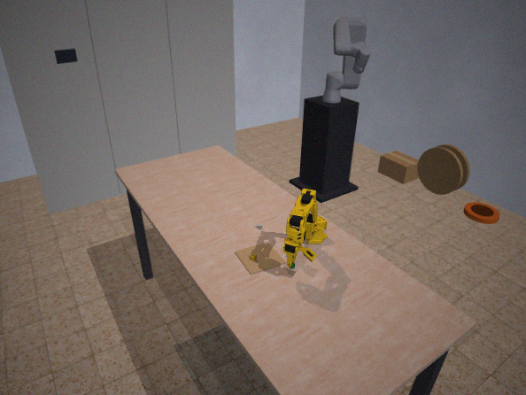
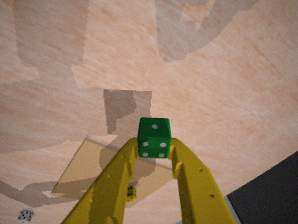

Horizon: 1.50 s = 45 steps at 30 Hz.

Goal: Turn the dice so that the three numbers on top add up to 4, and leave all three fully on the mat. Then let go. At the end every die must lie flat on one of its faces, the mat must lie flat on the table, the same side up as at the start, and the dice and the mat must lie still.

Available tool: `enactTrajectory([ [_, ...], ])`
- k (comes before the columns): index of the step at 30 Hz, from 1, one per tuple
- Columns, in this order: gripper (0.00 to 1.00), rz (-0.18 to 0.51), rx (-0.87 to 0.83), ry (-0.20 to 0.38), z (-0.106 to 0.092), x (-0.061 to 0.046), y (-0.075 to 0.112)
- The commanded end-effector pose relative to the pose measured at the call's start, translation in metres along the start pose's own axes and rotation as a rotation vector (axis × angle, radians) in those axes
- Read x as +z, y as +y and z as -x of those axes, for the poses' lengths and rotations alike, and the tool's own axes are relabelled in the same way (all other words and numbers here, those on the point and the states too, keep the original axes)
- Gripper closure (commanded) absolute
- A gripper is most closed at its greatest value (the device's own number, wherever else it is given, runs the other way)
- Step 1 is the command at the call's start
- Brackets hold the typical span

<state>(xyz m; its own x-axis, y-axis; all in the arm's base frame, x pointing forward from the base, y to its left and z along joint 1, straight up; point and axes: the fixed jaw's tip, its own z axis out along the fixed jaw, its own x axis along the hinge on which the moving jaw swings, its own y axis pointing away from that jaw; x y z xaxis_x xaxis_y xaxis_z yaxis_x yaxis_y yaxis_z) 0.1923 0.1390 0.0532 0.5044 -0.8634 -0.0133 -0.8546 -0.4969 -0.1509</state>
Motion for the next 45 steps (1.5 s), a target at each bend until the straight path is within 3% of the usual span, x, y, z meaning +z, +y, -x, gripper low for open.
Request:
enactTrajectory([
  [1, 1.0, -0.11, 0.154, -0.026, 0.007, -0.012, -0.008],
  [14, 1.0, -0.144, 0.399, -0.059, 0.015, -0.012, -0.009],
  [30, 1.0, -0.155, 0.426, -0.066, 0.016, -0.011, -0.01],
  [39, 1.0, -0.194, 0.469, -0.088, 0.018, -0.007, -0.014],
  [45, 1.0, -0.258, 0.54, -0.128, 0.021, -0.002, -0.02],
])
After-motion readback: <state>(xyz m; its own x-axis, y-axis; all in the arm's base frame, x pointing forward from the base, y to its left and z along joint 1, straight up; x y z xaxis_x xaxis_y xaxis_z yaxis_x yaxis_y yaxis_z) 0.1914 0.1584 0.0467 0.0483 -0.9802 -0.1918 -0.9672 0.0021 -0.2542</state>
